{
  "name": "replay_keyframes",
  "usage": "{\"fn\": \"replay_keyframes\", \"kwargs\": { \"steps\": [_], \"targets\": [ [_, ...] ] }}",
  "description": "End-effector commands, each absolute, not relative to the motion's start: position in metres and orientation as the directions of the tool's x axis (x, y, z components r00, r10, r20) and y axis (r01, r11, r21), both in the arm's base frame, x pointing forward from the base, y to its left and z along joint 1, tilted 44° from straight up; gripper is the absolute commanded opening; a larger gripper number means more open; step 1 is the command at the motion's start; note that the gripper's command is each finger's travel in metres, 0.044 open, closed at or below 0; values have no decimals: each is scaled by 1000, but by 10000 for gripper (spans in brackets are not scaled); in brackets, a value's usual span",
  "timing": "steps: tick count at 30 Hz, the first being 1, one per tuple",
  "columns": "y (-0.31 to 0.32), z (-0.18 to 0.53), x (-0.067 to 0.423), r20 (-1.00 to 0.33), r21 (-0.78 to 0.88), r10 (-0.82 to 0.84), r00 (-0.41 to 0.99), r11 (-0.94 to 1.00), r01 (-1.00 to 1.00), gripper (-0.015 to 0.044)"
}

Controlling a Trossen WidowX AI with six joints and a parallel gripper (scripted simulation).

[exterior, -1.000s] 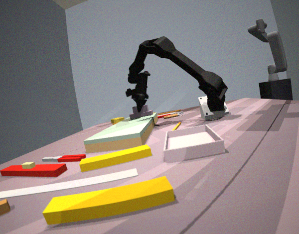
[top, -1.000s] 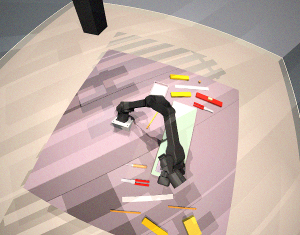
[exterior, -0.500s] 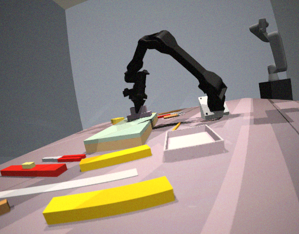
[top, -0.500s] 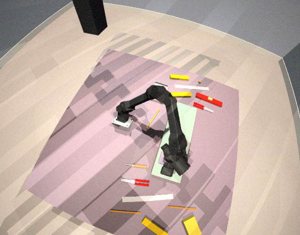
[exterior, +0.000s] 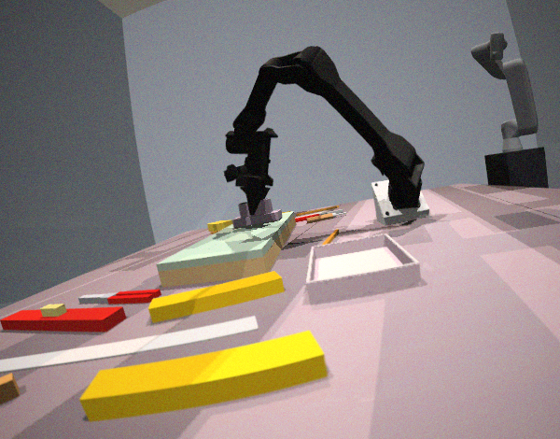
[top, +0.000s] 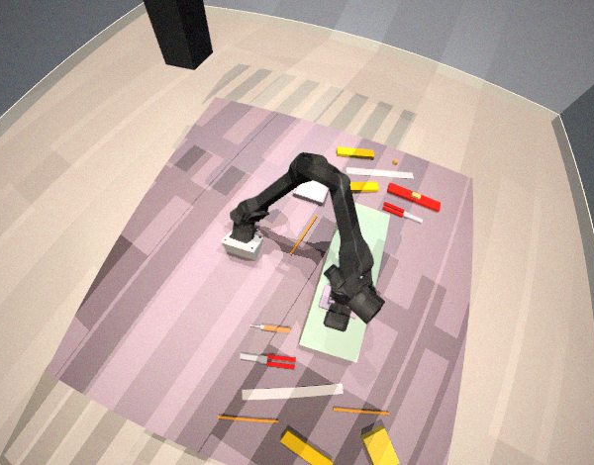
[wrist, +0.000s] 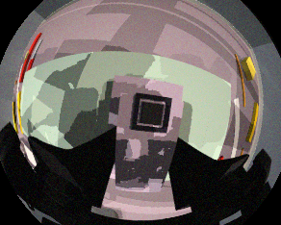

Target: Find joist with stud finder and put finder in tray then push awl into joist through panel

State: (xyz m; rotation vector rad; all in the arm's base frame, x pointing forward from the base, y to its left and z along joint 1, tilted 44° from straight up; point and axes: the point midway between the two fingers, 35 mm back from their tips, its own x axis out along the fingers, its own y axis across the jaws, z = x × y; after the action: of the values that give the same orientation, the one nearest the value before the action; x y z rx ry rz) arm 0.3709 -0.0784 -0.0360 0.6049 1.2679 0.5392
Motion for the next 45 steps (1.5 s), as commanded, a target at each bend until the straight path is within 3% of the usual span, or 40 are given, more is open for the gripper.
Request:
{"fn": "replay_keyframes", "kwargs": {
  "steps": [1, 45],
  "targets": [
    [-66, -25, 371, -700, 688, 680, 217, 724, -47, 0],
    [40, 76, 365, -696, 693, 685, 216, 719, -46, 0]
  ]
}}
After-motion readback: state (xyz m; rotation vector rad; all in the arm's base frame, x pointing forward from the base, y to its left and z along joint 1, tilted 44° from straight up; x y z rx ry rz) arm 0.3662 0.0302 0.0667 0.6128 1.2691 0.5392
